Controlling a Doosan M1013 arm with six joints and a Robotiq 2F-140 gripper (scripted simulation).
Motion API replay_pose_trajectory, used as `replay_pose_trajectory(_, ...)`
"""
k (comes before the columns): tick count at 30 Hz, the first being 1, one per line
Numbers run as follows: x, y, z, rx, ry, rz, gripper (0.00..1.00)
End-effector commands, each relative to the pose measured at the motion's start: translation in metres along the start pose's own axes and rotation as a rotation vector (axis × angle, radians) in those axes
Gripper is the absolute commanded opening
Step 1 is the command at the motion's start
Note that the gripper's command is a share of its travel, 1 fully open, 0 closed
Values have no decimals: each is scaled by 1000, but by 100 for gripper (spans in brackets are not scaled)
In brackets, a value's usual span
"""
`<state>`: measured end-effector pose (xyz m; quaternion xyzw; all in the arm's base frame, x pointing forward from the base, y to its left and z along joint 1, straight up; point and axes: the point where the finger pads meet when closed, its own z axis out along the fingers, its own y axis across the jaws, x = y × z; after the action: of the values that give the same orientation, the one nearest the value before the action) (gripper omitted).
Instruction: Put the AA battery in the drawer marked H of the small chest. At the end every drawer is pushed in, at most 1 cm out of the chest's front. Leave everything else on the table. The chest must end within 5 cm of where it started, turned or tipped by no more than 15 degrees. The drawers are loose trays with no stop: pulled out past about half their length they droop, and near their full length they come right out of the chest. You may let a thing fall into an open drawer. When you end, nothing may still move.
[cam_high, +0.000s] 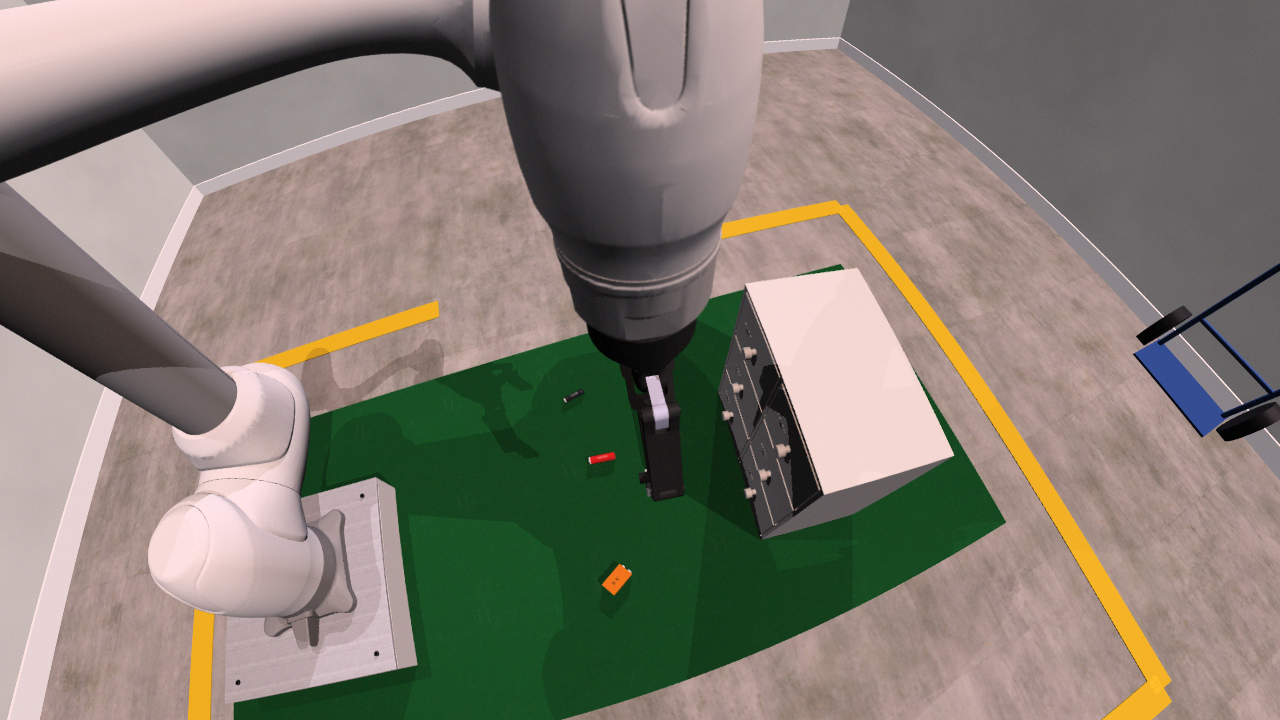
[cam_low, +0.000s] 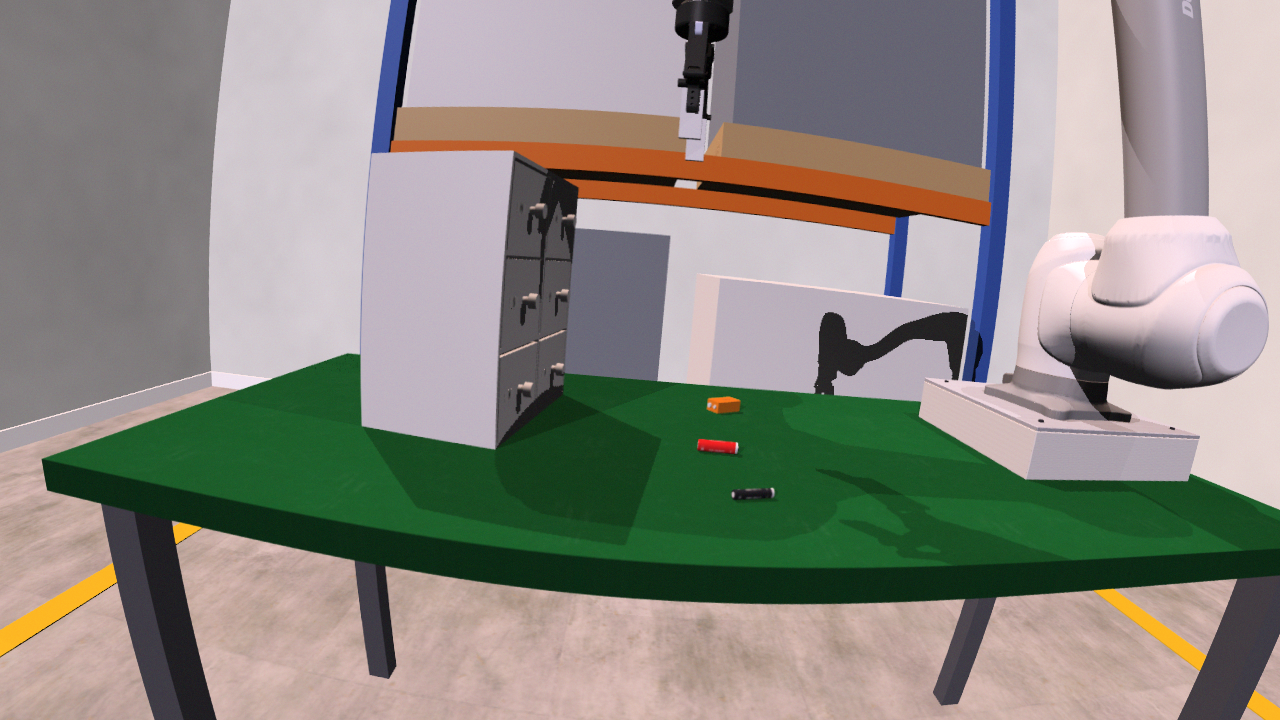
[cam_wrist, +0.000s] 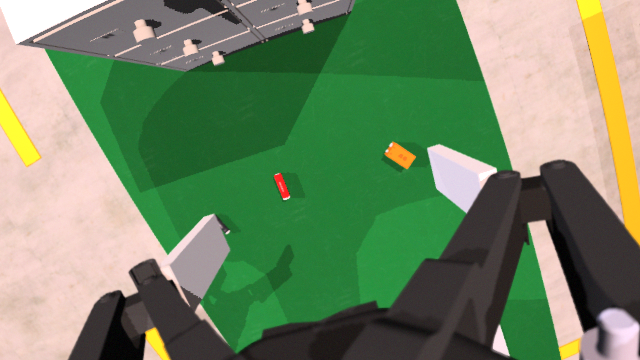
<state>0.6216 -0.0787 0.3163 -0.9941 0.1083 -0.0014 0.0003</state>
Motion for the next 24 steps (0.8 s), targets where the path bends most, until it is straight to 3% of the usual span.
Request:
replay_pose_trajectory(1,0,0,0,0,0,0,100)
replay_pose_trajectory(21,0,-2,0,0,0,0,100)
replay_pose_trajectory(22,1,-11,0,0,0,0,100)
replay_pose_trajectory(24,4,-58,0,0,0,0,100)
